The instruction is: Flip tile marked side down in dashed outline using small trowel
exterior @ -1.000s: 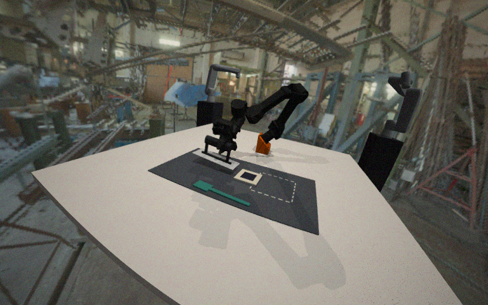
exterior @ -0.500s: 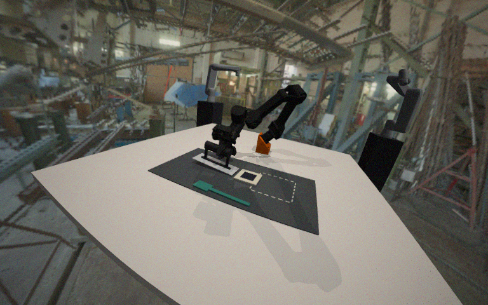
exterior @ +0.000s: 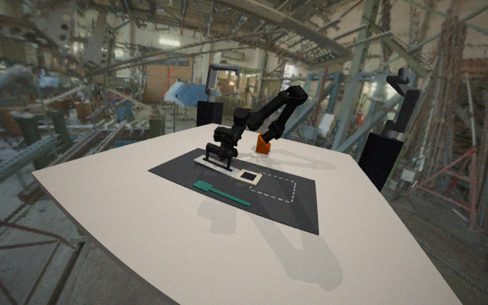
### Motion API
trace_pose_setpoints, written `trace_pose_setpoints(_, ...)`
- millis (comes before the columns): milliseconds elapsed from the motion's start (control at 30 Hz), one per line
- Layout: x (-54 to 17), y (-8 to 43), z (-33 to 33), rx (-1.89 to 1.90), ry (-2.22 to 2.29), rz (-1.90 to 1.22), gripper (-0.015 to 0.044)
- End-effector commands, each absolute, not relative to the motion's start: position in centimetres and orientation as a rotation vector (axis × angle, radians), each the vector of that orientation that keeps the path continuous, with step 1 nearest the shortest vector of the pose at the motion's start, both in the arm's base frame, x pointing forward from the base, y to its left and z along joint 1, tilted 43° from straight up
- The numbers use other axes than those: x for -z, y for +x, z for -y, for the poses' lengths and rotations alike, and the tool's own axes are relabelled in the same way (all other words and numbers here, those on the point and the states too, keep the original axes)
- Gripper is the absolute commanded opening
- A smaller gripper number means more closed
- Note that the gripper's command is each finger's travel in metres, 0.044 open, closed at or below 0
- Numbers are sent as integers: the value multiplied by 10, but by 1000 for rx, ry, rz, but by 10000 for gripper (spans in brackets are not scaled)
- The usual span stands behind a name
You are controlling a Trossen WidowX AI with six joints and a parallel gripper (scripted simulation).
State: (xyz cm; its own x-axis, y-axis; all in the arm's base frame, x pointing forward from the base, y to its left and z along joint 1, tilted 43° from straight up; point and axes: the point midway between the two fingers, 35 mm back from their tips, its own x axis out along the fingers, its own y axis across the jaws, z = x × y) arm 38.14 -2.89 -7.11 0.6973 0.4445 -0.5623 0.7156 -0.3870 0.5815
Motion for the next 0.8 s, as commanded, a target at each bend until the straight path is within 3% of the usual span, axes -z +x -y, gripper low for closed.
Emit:
trace_pose_setpoints(0,66,382,24,396,2041,-885,0)
trace_pose_setpoints(767,45,380,1,391,2058,-891,0)
